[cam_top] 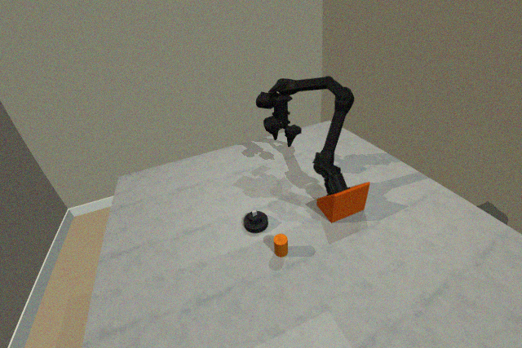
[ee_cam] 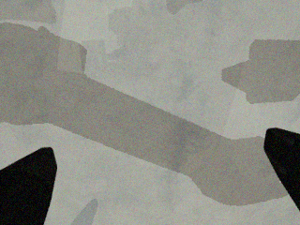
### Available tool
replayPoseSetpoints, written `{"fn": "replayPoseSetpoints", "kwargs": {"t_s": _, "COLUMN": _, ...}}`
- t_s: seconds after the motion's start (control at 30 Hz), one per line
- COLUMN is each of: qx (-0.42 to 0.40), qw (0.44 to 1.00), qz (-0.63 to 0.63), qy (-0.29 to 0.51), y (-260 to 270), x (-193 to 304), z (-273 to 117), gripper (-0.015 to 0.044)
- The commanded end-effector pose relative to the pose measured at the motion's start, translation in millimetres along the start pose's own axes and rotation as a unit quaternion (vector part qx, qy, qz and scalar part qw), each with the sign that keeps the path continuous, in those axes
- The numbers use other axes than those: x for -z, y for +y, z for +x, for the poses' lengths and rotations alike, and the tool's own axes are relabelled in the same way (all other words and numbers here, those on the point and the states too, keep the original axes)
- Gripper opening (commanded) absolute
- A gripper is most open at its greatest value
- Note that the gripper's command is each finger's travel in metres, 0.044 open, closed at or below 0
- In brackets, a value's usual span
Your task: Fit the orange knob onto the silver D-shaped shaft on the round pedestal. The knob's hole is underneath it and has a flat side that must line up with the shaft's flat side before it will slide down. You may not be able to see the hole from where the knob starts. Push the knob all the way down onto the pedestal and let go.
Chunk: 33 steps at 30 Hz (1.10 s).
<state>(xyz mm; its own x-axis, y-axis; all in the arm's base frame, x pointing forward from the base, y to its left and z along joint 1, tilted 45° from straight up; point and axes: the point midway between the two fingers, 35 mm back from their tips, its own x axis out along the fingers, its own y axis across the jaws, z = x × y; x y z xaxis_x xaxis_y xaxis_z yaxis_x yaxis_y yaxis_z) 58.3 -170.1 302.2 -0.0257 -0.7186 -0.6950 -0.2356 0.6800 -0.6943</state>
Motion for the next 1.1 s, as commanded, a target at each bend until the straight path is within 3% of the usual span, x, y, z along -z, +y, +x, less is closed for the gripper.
{"fn": "replayPoseSetpoints", "kwargs": {"t_s": 0.0, "qx": -0.003, "qw": 1.000, "qz": -0.011, "qy": 0.002, "y": -1.2, "x": -2.5, "z": 1.5, "gripper": 0.0440}}
{"fn": "replayPoseSetpoints", "kwargs": {"t_s": 0.27, "qx": -0.080, "qw": 0.995, "qz": -0.015, "qy": -0.056, "y": 11.7, "x": -126.2, "z": 24.7, "gripper": 0.0440}}
{"fn": "replayPoseSetpoints", "kwargs": {"t_s": 0.57, "qx": -0.145, "qw": 0.987, "qz": -0.029, "qy": -0.062, "y": 95.0, "x": -242.7, "z": 16.9, "gripper": 0.0440}}
{"fn": "replayPoseSetpoints", "kwargs": {"t_s": 0.87, "qx": -0.109, "qw": 0.994, "qz": -0.026, "qy": -0.009, "y": 229.2, "x": -315.7, "z": 0.5, "gripper": 0.0440}}
{"fn": "replayPoseSetpoints", "kwargs": {"t_s": 1.07, "qx": -0.038, "qw": 0.999, "qz": -0.018, "qy": 0.004, "y": 334.1, "x": -313.4, "z": -4.3, "gripper": 0.0440}}
